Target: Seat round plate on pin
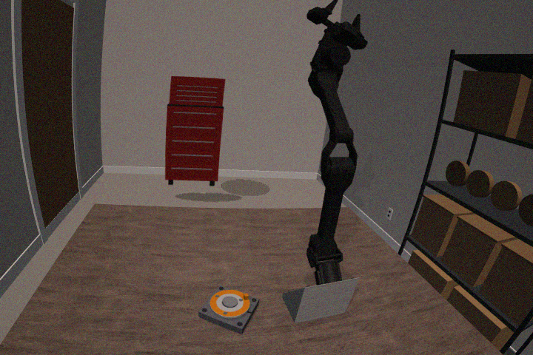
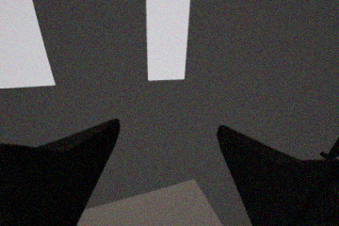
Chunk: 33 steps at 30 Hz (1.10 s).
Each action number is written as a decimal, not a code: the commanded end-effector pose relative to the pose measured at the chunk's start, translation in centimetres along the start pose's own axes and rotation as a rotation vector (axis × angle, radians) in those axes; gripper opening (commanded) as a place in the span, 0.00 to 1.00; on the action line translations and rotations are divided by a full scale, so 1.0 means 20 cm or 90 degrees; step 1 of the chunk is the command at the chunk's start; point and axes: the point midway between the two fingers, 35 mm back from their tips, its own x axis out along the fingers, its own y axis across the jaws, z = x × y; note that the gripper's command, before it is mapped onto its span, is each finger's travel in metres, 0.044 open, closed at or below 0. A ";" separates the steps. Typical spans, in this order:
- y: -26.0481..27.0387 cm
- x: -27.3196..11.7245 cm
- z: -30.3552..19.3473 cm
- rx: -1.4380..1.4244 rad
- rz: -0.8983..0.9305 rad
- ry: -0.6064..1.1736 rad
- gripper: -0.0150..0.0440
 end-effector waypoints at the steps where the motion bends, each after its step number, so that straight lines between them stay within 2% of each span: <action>1: -0.02 0.00 -0.03 0.000 -0.006 0.010 0.89; 4: -0.24 -0.04 -0.37 0.008 -0.064 0.125 0.75; 9: -0.39 -0.13 -0.66 0.013 -0.105 0.227 0.53; 11: -0.40 -0.27 -0.89 -0.007 -0.101 0.314 0.44; 12: -0.40 -0.27 -0.89 -0.007 -0.101 0.314 0.40; 13: -0.49 -0.37 -1.06 0.002 -0.129 0.378 0.35; 15: -0.57 -0.49 -1.23 0.012 -0.157 0.448 0.26; 16: -0.60 -0.56 -1.32 0.018 -0.171 0.485 0.25; 19: -0.62 -0.62 -1.32 -0.005 -0.170 0.498 0.25; 23: -0.70 -1.06 -1.69 0.028 -0.224 0.689 0.25; 26: -0.69 -1.20 -1.77 0.064 -0.245 0.740 0.25; 28: -0.66 -1.46 -1.89 0.109 -0.272 0.832 0.25; 29: -0.66 -1.47 -1.89 0.109 -0.273 0.836 0.25; 30: -0.62 -1.64 -1.95 0.121 -0.281 0.900 0.25; 32: -0.56 -1.85 -2.00 0.135 -0.285 0.975 0.25; 33: -0.55 -1.87 -2.01 0.136 -0.286 0.985 0.25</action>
